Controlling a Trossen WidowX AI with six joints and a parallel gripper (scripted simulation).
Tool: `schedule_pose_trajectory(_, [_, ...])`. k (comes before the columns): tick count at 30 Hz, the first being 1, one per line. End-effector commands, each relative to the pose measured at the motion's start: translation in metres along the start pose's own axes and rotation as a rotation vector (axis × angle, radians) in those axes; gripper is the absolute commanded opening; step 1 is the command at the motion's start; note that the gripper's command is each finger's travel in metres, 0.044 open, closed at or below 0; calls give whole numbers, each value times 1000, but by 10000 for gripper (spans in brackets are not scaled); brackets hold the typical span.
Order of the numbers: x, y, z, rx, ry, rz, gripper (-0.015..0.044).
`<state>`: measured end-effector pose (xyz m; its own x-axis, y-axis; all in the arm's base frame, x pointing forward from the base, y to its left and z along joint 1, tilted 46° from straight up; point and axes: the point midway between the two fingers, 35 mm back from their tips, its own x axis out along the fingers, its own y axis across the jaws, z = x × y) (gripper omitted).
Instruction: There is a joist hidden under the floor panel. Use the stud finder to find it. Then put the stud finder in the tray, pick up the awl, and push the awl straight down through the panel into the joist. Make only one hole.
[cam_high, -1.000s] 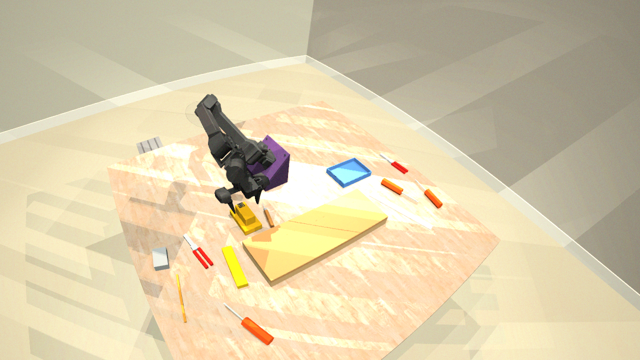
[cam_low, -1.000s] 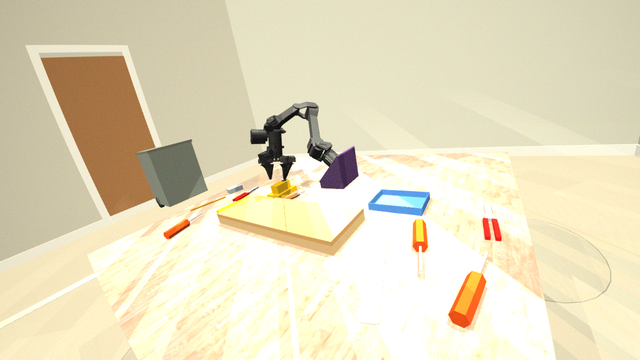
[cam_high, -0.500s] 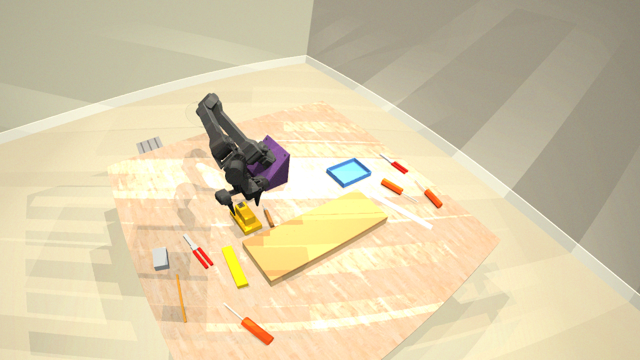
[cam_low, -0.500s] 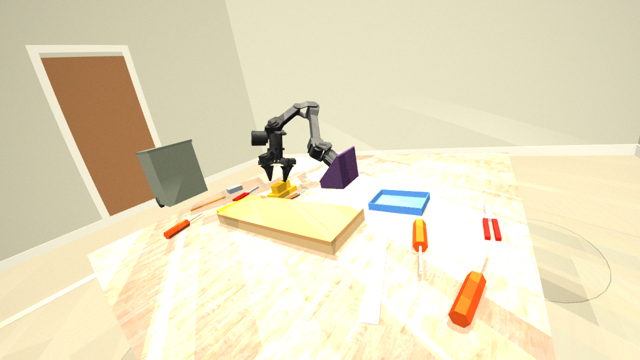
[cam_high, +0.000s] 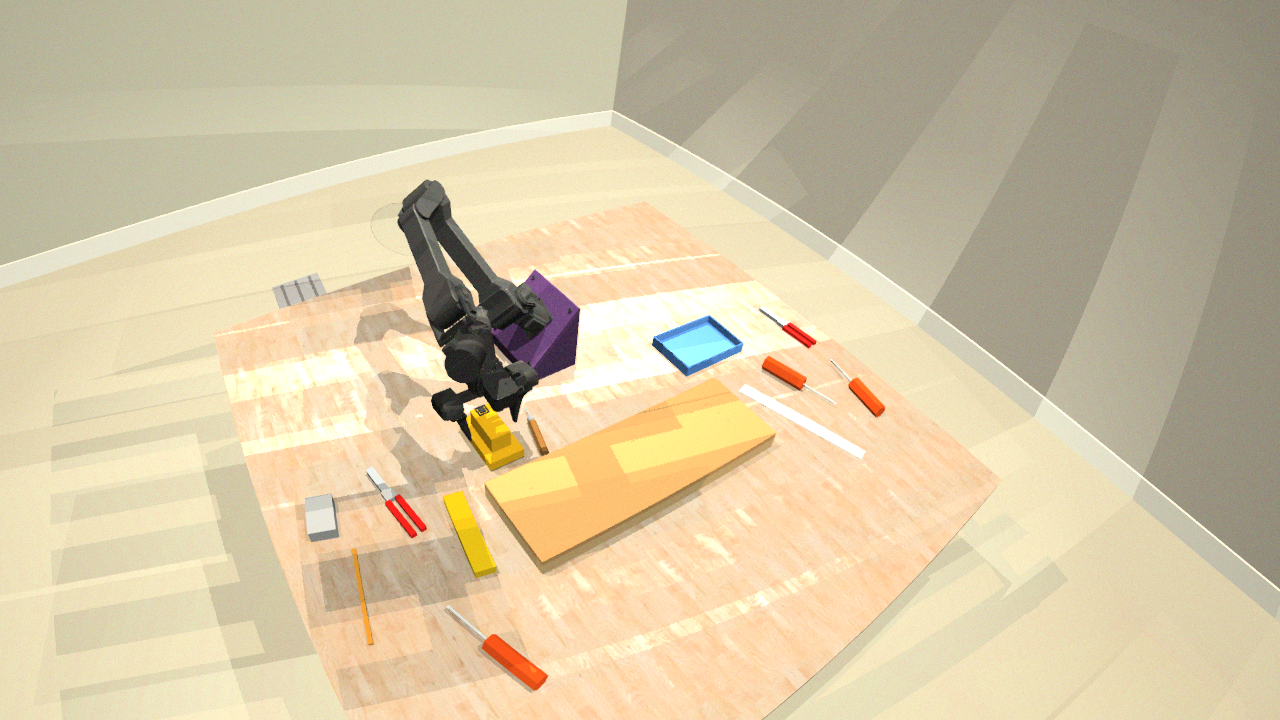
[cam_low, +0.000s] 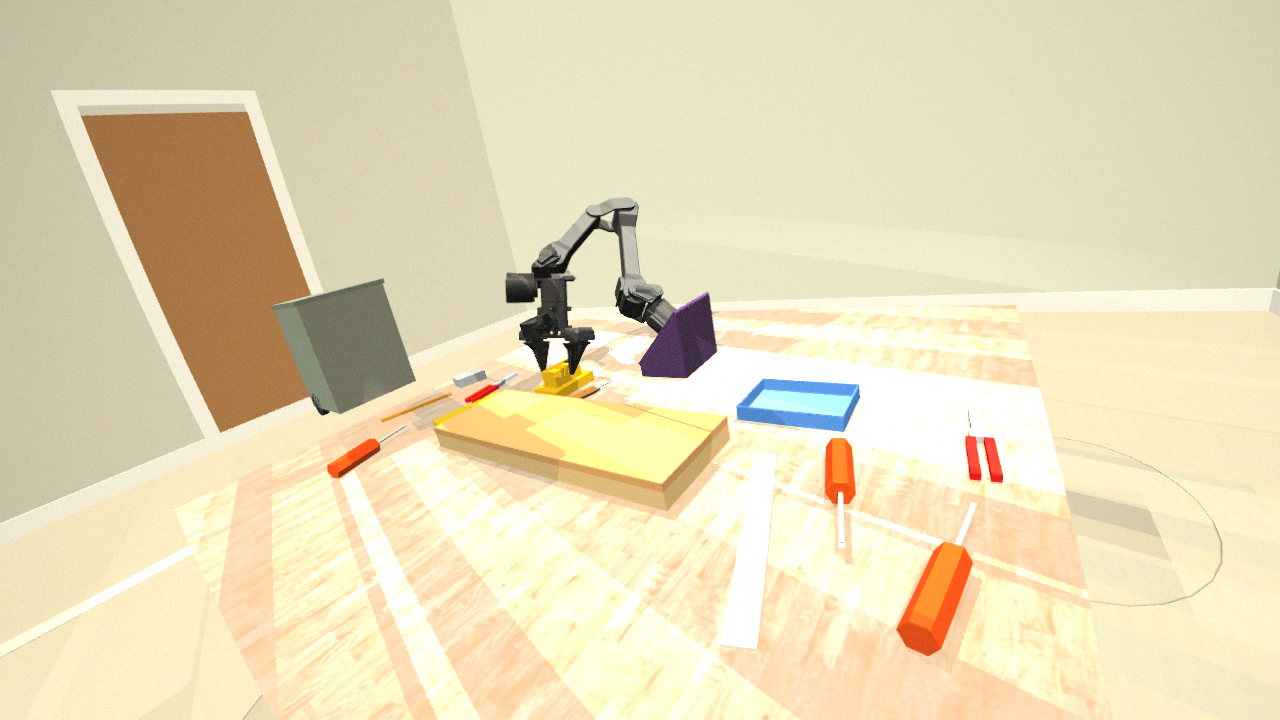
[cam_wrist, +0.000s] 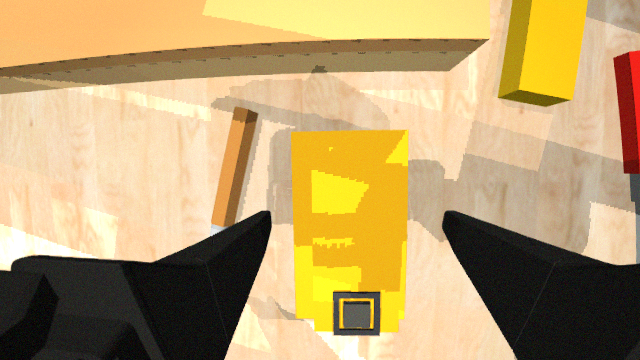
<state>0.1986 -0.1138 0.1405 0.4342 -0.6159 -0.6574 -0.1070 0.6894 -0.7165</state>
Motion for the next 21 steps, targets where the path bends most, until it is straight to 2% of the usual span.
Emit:
schedule_pose_trajectory(1, [8,2,-4,-9,3,4,440])
schedule_pose_trajectory(9, [17,1,-8,-11,1,-1,440])
schedule_pose_trajectory(12, [17,1,-8,-11,1,-1,361])
schedule_pose_trajectory(21, [17,1,-8,-11,1,-1,301])
